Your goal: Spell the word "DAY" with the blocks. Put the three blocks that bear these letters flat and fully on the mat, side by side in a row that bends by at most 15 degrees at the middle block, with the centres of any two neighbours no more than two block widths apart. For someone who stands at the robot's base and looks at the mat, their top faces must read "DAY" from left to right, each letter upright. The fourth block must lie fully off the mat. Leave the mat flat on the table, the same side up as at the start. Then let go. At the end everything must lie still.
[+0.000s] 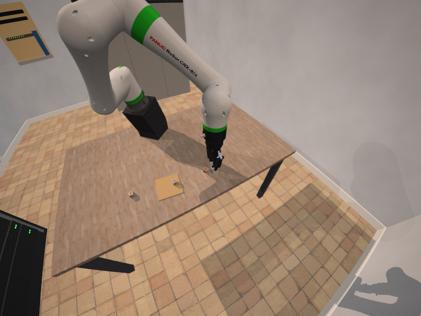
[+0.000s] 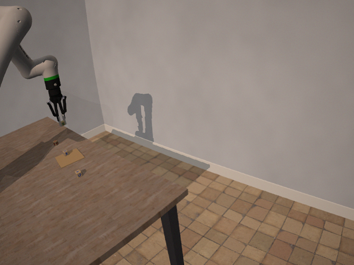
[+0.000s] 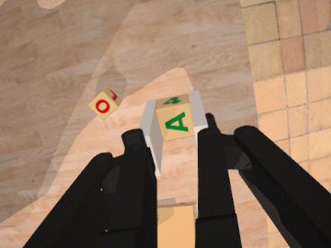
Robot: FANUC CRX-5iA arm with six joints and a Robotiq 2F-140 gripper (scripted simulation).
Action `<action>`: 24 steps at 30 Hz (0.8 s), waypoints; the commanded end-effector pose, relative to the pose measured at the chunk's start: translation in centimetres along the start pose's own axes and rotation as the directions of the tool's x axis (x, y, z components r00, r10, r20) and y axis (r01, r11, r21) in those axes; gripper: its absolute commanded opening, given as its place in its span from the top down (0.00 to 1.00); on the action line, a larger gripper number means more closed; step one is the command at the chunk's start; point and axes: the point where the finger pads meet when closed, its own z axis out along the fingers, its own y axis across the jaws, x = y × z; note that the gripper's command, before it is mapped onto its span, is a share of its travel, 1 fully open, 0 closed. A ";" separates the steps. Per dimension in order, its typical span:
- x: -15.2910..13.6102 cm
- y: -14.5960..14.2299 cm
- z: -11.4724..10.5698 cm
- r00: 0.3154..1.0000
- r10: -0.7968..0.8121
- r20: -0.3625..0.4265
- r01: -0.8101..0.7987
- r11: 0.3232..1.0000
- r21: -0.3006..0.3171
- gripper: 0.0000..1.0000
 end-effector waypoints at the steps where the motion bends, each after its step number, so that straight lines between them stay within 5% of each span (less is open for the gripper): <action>1: 0.0 0.0 -0.2 1.000 0.000 0.000 0.000 1.000 0.000 0.87; 14: -0.2 0.0 -0.2 1.000 0.024 0.000 -0.024 1.000 0.000 0.87; 24: -2.9 -0.3 -0.3 0.941 0.340 0.000 -0.340 0.941 0.000 0.87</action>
